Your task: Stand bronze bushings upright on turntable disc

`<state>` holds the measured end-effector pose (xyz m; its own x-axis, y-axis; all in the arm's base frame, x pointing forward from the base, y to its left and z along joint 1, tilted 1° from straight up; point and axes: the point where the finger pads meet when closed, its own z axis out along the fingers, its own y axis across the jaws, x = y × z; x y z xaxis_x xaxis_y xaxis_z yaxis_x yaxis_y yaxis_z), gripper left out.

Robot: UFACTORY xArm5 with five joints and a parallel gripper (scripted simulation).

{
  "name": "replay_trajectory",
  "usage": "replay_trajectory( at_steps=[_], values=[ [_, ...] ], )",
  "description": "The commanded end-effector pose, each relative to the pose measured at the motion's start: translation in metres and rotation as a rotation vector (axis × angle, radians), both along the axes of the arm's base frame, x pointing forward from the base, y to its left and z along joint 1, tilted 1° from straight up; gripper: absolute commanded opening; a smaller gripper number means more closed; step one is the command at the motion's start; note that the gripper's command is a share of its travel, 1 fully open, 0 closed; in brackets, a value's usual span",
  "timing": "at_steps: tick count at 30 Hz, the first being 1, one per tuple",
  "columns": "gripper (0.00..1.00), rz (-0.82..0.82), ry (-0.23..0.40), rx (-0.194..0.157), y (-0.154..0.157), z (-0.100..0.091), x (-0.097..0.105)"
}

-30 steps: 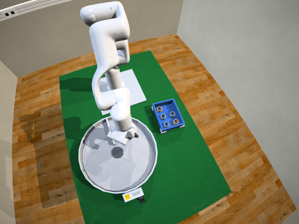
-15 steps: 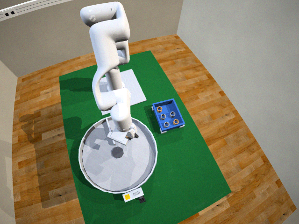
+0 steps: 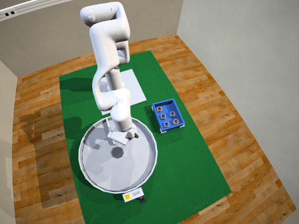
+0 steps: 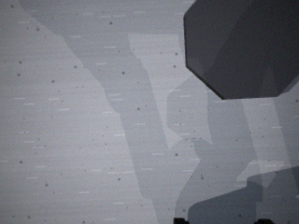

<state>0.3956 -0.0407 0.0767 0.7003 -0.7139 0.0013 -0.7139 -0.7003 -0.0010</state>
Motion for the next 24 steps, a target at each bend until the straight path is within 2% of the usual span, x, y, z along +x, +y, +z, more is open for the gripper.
replay_trajectory(
  at_steps=[1,2,24],
  values=[
    [0.00,0.000,-0.003,0.000,-0.0001,0.0010,0.0011],
    [0.42,0.000,-0.003,0.000,-0.0001,0.0010,0.0011],
    [0.42,0.000,-0.003,0.000,-0.0001,0.0010,0.0011]
  ],
)
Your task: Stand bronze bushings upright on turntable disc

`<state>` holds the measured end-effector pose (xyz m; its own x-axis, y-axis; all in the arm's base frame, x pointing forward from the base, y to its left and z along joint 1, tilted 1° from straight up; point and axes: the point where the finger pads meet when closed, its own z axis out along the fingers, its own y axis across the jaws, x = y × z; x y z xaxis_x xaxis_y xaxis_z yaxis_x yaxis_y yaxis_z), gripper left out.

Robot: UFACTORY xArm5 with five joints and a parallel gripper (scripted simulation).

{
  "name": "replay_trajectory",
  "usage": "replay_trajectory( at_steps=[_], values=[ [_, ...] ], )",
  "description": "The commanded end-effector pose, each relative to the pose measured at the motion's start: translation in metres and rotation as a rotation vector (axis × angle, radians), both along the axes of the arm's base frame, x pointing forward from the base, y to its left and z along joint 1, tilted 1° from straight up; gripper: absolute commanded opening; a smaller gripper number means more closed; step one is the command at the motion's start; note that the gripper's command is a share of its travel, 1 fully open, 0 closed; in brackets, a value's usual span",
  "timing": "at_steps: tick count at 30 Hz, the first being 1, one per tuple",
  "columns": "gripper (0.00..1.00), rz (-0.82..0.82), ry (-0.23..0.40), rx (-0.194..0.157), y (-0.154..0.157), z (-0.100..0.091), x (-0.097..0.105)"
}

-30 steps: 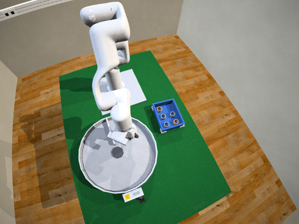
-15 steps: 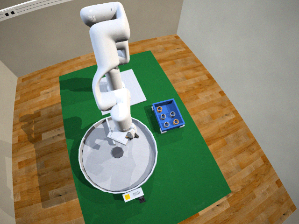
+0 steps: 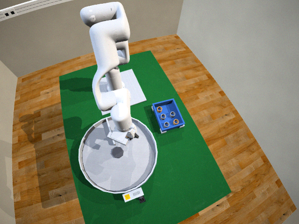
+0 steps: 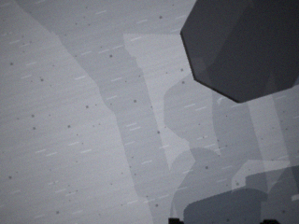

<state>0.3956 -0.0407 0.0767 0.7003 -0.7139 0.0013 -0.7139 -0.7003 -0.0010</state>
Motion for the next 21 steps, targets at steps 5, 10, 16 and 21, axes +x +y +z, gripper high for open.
replay_trajectory(
  at_steps=[5,10,16,21],
  values=[
    [0.42,0.000,-0.003,0.000,0.000,0.001,0.001],
    [0.42,0.000,-0.003,0.000,0.000,0.001,0.001],
    [0.42,0.000,-0.003,0.000,0.000,0.006,0.001],
    [0.42,0.000,-0.003,0.000,0.000,0.027,0.001]
  ],
)
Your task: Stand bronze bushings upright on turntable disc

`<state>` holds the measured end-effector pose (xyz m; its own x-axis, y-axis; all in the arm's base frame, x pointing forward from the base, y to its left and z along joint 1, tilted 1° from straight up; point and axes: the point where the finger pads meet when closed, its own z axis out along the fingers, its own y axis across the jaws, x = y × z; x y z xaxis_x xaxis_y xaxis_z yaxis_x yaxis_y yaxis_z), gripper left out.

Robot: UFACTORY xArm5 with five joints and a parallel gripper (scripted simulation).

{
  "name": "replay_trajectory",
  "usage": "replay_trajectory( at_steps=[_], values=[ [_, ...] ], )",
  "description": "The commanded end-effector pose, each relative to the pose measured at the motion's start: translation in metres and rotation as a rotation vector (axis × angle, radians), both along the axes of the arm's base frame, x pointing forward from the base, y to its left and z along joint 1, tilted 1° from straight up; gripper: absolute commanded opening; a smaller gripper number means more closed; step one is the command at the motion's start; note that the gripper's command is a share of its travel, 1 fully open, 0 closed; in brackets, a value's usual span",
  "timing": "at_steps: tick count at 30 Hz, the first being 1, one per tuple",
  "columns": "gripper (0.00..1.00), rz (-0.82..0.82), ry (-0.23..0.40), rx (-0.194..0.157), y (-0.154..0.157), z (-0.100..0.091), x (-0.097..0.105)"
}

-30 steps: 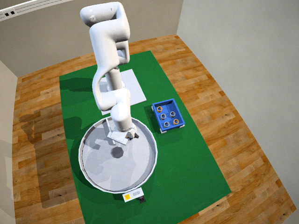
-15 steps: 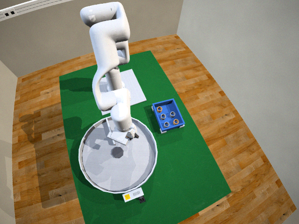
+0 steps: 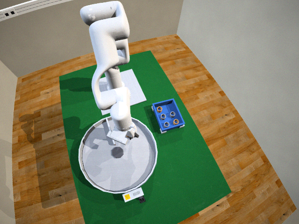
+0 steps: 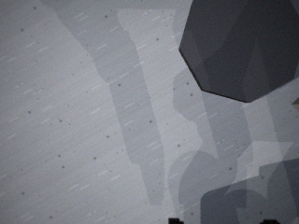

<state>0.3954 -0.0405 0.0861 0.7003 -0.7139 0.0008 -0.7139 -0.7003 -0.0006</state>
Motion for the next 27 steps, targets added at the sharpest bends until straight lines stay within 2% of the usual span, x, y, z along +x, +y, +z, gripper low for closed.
replay_trajectory(
  at_steps=[1,10,27],
  values=[
    [0.42,0.000,-0.004,0.000,0.000,0.022,0.001],
    [0.42,0.000,-0.004,0.000,0.000,0.043,0.001],
    [0.41,0.019,-0.004,0.000,0.004,0.043,0.000]
  ],
)
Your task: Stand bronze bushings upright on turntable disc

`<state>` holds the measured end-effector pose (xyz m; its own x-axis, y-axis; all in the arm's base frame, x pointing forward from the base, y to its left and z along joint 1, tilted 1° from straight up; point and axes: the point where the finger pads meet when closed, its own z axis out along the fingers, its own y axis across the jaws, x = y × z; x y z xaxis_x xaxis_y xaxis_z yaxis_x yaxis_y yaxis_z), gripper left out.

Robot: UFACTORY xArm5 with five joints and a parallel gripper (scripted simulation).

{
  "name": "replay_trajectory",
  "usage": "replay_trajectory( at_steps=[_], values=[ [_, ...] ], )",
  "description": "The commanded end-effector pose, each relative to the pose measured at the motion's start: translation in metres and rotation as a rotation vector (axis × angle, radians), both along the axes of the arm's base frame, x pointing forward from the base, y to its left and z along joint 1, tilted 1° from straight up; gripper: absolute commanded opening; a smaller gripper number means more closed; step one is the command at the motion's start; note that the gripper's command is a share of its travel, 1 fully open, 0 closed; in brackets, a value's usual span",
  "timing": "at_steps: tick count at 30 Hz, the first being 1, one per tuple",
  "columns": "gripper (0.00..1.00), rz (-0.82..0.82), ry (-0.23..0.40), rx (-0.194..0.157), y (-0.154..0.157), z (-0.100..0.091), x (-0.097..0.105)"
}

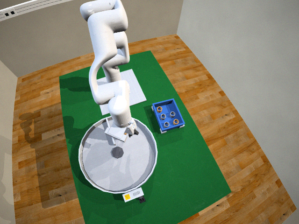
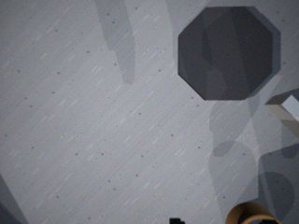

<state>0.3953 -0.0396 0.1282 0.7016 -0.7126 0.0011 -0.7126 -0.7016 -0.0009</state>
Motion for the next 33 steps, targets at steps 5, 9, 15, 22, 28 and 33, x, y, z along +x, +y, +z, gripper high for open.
replay_trajectory(
  at_steps=[5,9,15,22,28,33],
  values=[
    [0.41,0.163,-0.001,0.000,0.030,0.001,-0.011],
    [0.41,0.406,0.002,0.000,0.076,0.000,-0.029],
    [0.41,0.651,0.007,0.000,0.130,0.000,-0.050],
    [0.41,0.982,0.013,0.000,0.198,-0.002,-0.078],
    [0.41,1.173,0.015,0.000,0.238,-0.002,-0.093],
    [0.41,1.372,0.017,0.000,0.256,-0.002,-0.100]
  ],
)
